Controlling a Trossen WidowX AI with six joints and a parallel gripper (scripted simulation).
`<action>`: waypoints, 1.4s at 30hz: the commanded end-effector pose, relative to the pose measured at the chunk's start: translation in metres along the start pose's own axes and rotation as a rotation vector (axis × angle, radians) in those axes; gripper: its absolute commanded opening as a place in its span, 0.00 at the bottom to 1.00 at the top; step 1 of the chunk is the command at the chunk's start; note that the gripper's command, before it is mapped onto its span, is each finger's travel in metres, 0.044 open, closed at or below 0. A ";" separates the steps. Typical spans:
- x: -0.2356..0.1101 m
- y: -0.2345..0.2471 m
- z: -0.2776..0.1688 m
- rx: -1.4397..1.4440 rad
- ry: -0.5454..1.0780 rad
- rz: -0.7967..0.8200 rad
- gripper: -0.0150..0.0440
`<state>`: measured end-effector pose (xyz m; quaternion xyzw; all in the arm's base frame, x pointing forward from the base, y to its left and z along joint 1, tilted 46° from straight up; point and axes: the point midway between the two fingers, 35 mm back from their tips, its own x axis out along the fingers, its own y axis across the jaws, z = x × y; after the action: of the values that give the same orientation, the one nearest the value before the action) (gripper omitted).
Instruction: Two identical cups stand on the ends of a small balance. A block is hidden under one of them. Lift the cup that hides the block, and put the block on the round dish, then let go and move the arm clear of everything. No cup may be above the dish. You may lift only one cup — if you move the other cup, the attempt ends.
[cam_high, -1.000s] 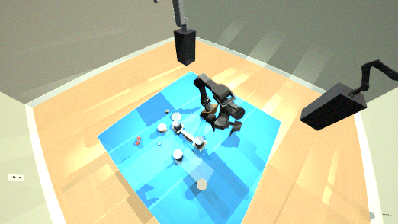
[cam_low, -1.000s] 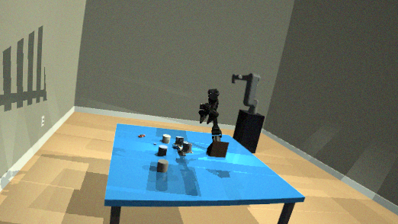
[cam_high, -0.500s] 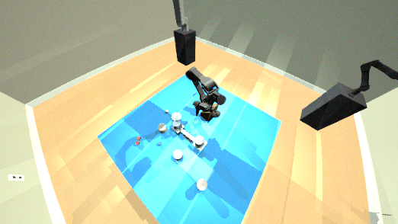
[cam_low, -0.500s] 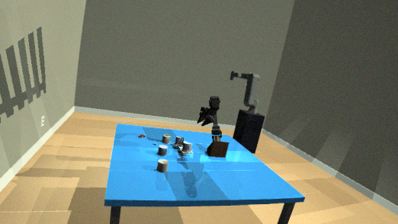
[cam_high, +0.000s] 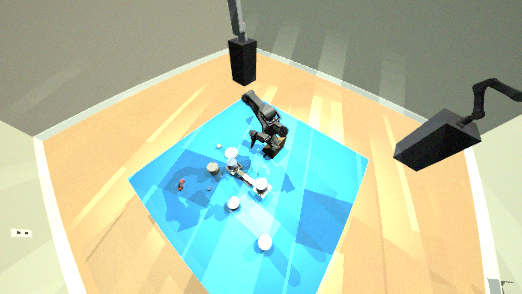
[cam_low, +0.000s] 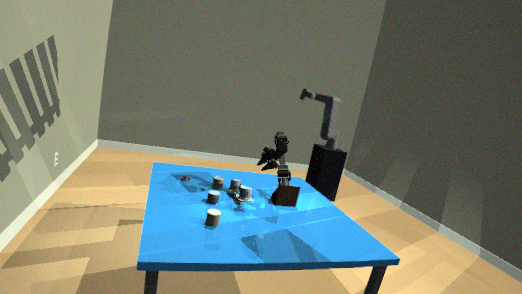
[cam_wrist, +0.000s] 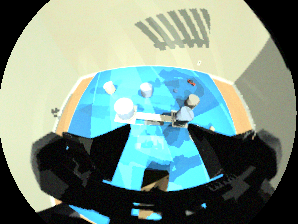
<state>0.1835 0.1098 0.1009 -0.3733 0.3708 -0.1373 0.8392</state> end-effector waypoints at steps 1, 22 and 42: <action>0.008 -0.007 0.004 -0.096 0.045 -0.017 1.00; 0.066 -0.049 0.025 -0.714 0.371 0.076 1.00; 0.131 -0.113 0.020 -1.262 0.565 0.416 1.00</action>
<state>0.2864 -0.0062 0.1214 -0.6552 0.6366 0.1265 0.3866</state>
